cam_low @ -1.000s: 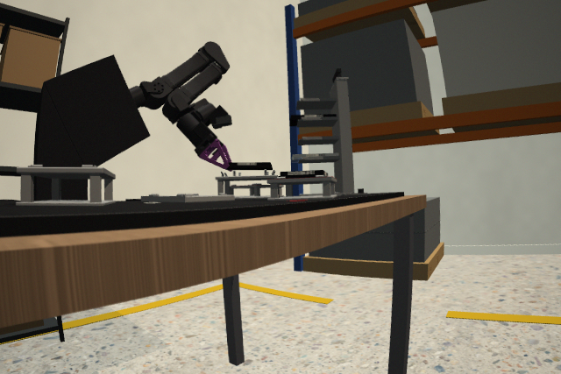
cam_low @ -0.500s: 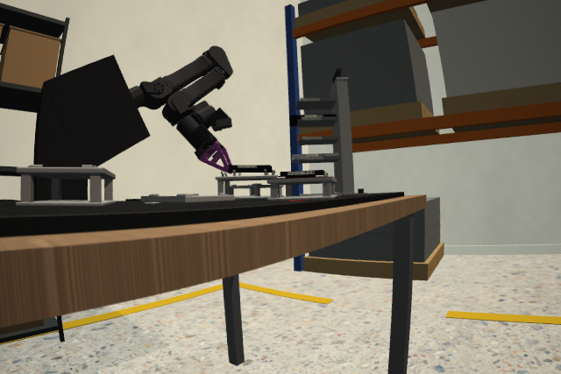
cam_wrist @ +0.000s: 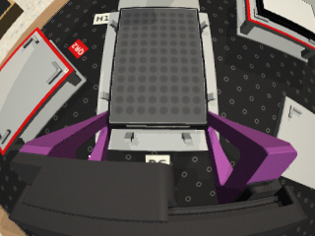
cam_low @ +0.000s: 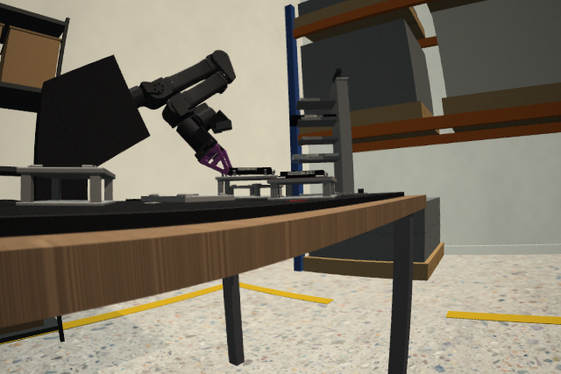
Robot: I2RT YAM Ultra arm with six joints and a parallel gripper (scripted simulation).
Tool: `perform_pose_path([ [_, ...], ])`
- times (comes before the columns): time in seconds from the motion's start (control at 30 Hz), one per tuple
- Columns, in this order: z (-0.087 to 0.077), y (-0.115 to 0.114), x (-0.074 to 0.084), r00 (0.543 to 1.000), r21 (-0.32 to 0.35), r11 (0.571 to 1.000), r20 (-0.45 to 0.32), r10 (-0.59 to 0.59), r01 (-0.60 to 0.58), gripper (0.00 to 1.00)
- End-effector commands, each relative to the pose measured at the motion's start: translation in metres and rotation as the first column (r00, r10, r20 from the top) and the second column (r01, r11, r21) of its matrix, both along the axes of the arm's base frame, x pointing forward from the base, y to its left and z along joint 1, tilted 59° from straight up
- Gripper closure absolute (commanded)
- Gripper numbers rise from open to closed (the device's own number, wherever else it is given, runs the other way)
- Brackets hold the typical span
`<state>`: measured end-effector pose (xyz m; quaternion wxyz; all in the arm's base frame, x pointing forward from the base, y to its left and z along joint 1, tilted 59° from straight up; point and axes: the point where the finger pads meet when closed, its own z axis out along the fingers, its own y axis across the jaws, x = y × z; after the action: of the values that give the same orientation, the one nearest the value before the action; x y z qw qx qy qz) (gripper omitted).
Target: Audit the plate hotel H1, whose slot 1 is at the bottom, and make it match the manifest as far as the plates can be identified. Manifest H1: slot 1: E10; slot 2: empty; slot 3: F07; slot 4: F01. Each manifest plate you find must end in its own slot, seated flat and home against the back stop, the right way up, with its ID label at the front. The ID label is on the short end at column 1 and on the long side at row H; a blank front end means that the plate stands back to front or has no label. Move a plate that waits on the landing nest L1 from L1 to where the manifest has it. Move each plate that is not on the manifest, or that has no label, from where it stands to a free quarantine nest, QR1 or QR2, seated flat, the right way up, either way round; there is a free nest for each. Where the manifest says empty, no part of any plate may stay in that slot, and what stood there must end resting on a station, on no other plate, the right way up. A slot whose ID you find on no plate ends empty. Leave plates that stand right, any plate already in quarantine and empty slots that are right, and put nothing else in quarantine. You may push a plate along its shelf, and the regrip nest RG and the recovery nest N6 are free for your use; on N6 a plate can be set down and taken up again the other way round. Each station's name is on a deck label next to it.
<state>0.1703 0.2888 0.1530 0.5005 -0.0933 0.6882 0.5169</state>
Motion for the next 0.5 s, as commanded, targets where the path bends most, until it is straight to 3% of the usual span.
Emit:
perform_pose_path([
  [0.0,0.0057,-0.0024,0.0031,1.0,0.023,1.0,0.01,-0.021,0.021,0.14],
  [0.47,-0.0001,0.0032,0.0037,1.0,0.013,1.0,0.005,-0.021,0.021,0.14],
])
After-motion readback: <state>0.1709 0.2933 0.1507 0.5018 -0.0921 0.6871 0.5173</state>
